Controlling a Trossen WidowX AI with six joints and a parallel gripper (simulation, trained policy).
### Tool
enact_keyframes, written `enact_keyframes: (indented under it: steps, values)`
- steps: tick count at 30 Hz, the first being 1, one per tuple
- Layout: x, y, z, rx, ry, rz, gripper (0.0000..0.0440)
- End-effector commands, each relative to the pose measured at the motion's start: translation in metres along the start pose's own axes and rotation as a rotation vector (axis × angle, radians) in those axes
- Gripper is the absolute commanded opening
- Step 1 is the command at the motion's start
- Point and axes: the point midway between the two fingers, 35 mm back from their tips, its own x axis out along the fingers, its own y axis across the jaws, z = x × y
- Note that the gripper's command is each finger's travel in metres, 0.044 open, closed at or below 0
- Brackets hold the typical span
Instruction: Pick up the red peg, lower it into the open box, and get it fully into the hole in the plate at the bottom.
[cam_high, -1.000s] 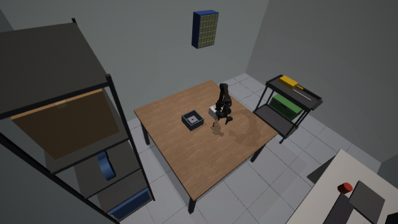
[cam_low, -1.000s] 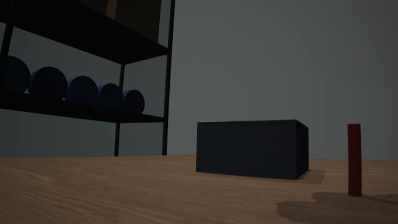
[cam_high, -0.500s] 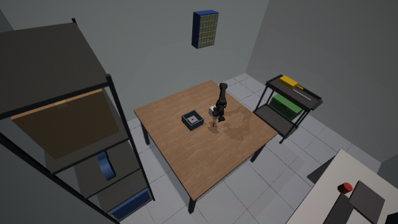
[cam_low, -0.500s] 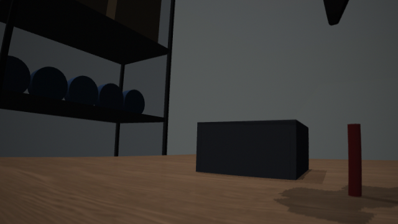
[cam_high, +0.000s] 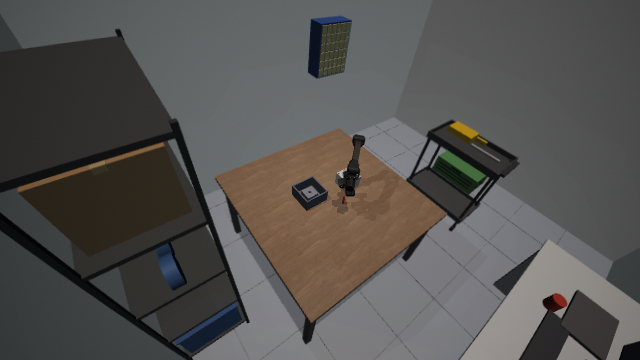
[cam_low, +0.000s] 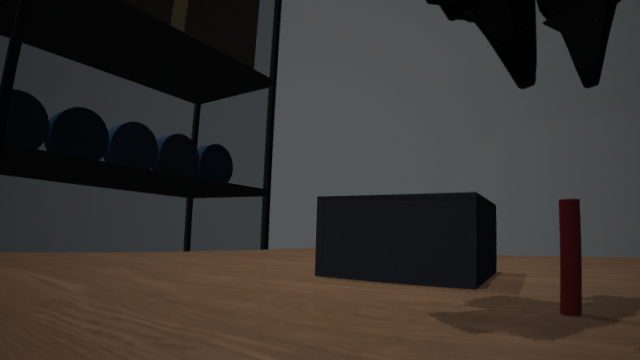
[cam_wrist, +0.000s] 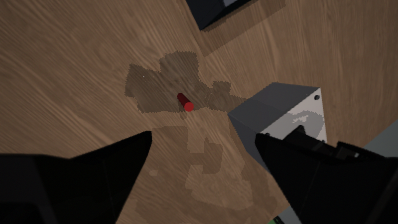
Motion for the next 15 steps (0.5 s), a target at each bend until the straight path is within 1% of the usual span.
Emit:
enact_keyframes:
  steps: [1, 8, 15]
  values:
    - [0.014, -0.006, -0.001, 0.036, 0.023, -0.057, 0.0440]
    - [0.034, -0.006, -0.001, 0.070, 0.032, -0.099, 0.0440]
    - [0.056, -0.001, 0.000, 0.090, 0.027, -0.112, 0.0440]
